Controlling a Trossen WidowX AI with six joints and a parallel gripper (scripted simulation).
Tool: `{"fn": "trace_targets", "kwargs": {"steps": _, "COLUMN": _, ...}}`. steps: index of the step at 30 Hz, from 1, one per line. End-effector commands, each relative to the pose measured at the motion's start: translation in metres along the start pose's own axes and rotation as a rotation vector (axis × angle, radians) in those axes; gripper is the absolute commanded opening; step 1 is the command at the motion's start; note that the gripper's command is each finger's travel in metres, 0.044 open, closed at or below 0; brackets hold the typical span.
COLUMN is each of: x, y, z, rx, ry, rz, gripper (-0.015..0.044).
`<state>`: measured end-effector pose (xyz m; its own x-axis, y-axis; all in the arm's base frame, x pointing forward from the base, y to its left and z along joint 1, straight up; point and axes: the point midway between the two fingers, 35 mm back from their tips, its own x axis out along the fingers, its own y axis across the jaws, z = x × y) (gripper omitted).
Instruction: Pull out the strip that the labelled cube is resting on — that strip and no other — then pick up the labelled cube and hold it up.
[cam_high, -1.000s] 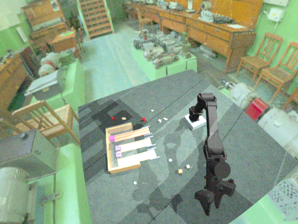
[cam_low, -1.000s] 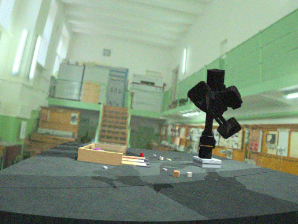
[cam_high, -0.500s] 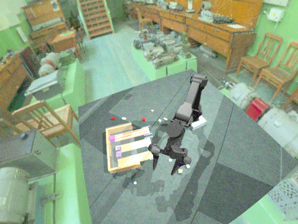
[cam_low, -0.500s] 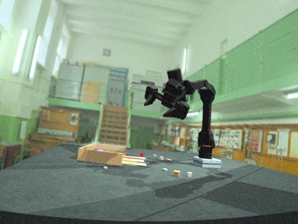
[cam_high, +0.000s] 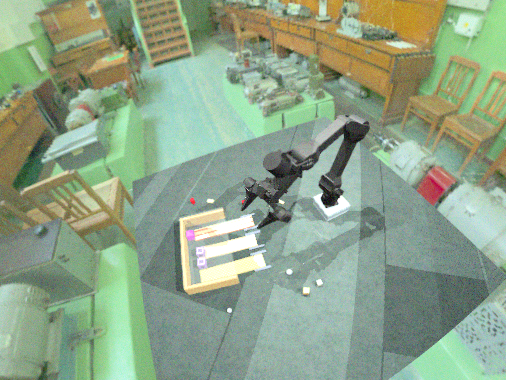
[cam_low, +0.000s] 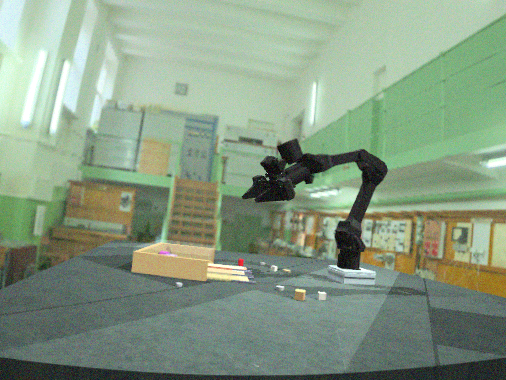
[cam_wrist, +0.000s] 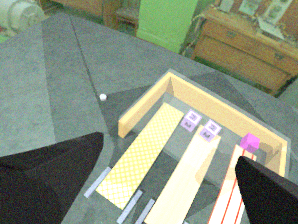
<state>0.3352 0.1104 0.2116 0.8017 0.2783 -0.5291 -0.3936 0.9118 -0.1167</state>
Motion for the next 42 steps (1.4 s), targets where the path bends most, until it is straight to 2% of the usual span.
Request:
{"fn": "trace_targets", "kwargs": {"steps": 1, "x": -0.027, "y": -0.044, "z": -0.051, "rx": 0.213, "ry": 0.038, "rz": -0.137, "gripper": 0.0400}}
{"fn": "trace_targets", "kwargs": {"steps": 18, "x": -0.032, "y": -0.050, "z": -0.060, "rx": 0.249, "ry": 0.041, "rz": -0.162, "gripper": 0.0400}}
{"fn": "trace_targets", "kwargs": {"steps": 21, "x": -0.023, "y": -0.050, "z": -0.059, "rx": 0.257, "ry": 0.101, "rz": -0.149, "gripper": 0.0321}}
{"fn": "trace_targets", "kwargs": {"steps": 33, "x": 0.048, "y": -0.047, "z": -0.074, "rx": 0.353, "ry": 0.612, "rz": -0.098, "gripper": 0.0006}}
{"fn": "trace_targets", "kwargs": {"steps": 42, "x": 0.091, "y": -0.048, "z": -0.104, "rx": 0.432, "ry": 0.975, "rz": -0.107, "gripper": 0.0000}}
